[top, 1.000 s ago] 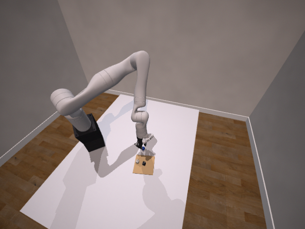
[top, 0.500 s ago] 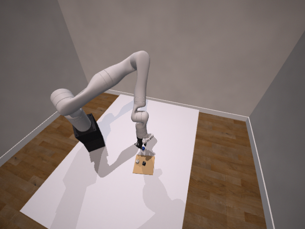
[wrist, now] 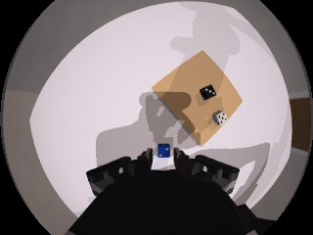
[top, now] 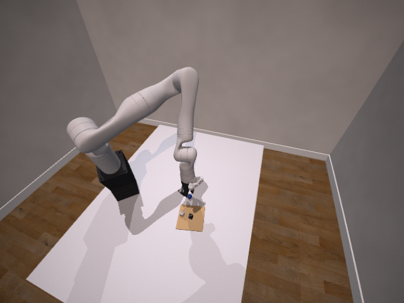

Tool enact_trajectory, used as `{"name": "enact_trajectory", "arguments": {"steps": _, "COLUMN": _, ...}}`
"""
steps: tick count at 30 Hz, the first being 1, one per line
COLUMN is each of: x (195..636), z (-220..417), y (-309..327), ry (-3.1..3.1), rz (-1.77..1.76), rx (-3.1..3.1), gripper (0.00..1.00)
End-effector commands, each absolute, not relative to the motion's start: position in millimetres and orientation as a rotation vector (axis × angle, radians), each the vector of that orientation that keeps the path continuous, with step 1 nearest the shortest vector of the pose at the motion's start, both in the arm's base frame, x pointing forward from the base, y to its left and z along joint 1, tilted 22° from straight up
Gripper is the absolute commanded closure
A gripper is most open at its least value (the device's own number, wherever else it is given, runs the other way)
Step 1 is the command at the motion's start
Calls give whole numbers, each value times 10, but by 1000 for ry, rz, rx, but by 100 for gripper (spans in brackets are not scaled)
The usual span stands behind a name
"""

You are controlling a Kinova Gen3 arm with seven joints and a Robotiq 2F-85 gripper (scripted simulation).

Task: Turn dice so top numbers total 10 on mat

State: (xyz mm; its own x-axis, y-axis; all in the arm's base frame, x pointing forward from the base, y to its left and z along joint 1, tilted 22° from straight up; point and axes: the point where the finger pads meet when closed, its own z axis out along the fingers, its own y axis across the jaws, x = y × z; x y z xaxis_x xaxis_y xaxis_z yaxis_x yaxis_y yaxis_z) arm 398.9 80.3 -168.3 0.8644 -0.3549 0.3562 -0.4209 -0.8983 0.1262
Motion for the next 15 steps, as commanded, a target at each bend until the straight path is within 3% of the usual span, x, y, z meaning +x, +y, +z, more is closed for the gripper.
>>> {"name": "enact_trajectory", "arguments": {"steps": 1, "x": 3996, "z": -1683, "y": 794, "ry": -599, "rz": 489, "rx": 2838, "gripper": 65}}
{"name": "enact_trajectory", "arguments": {"steps": 15, "x": 4037, "z": -1822, "y": 755, "ry": -599, "rz": 489, "rx": 2838, "gripper": 65}}
